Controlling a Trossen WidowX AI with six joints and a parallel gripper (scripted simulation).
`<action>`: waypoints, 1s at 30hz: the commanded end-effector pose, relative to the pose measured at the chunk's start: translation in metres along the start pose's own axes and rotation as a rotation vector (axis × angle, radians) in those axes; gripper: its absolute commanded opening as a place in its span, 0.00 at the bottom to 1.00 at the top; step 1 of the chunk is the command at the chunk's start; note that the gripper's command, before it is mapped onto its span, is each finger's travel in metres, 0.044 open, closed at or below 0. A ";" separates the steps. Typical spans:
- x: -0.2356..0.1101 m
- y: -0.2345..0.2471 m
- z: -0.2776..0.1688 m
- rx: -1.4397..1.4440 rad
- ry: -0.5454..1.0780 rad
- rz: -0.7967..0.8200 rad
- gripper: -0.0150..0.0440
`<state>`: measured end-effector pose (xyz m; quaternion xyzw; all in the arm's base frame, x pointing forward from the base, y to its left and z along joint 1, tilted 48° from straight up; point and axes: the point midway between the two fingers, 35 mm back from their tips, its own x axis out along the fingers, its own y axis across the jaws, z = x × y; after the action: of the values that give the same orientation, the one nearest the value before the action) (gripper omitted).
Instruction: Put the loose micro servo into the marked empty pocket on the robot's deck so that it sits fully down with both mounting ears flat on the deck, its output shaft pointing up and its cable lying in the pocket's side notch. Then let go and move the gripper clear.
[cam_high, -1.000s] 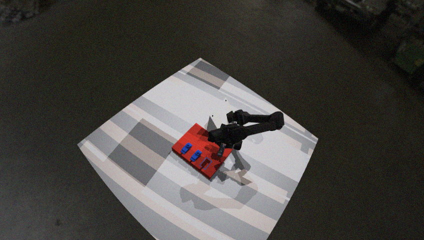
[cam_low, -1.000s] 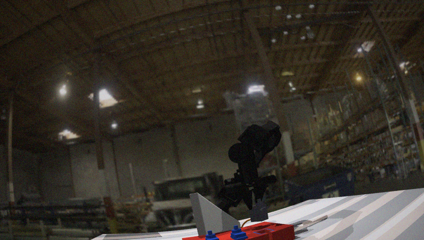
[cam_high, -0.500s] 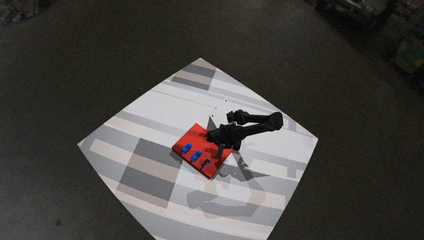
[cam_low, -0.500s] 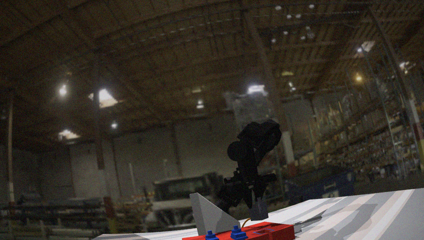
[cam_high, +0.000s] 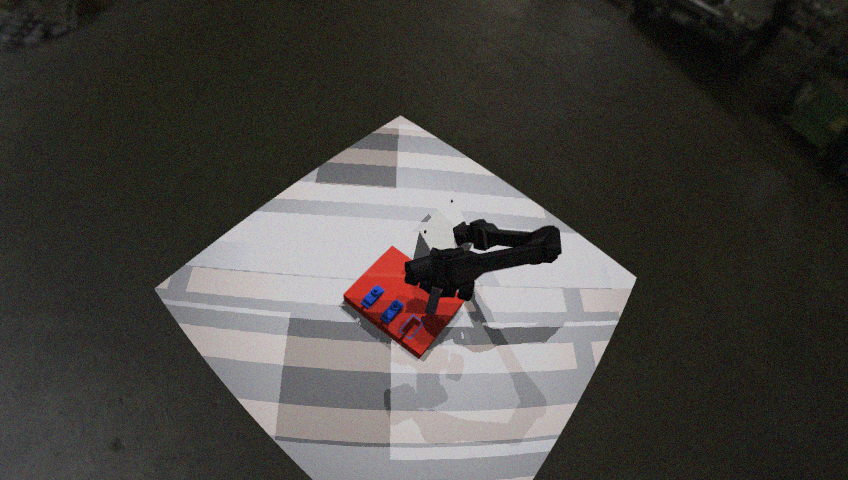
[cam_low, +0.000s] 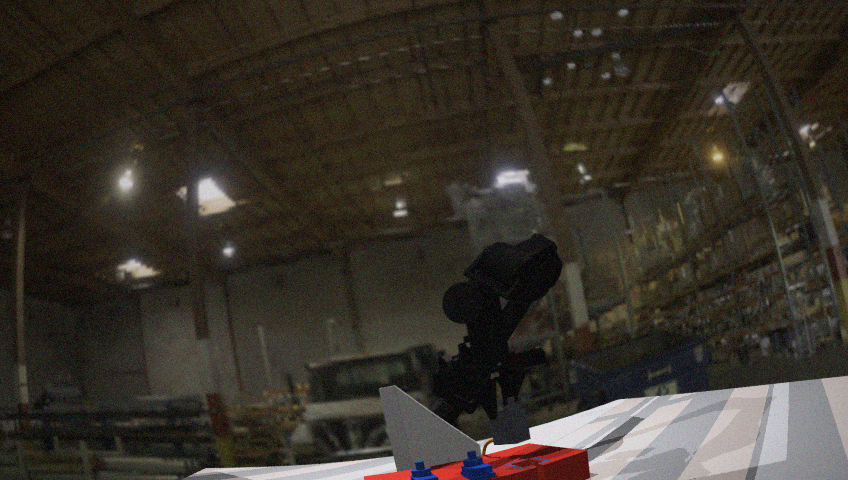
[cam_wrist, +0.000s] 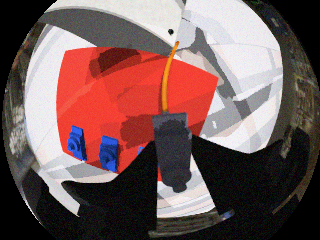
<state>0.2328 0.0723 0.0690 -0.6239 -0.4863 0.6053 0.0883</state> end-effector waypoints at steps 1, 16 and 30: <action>-0.002 0.003 0.000 -0.072 0.002 0.008 0.25; -0.002 0.003 0.000 -0.591 0.000 0.009 0.25; -0.002 0.003 0.000 -1.077 -0.002 0.009 0.25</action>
<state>0.2344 0.0710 0.0684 -0.5957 -0.7095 0.3123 -0.2101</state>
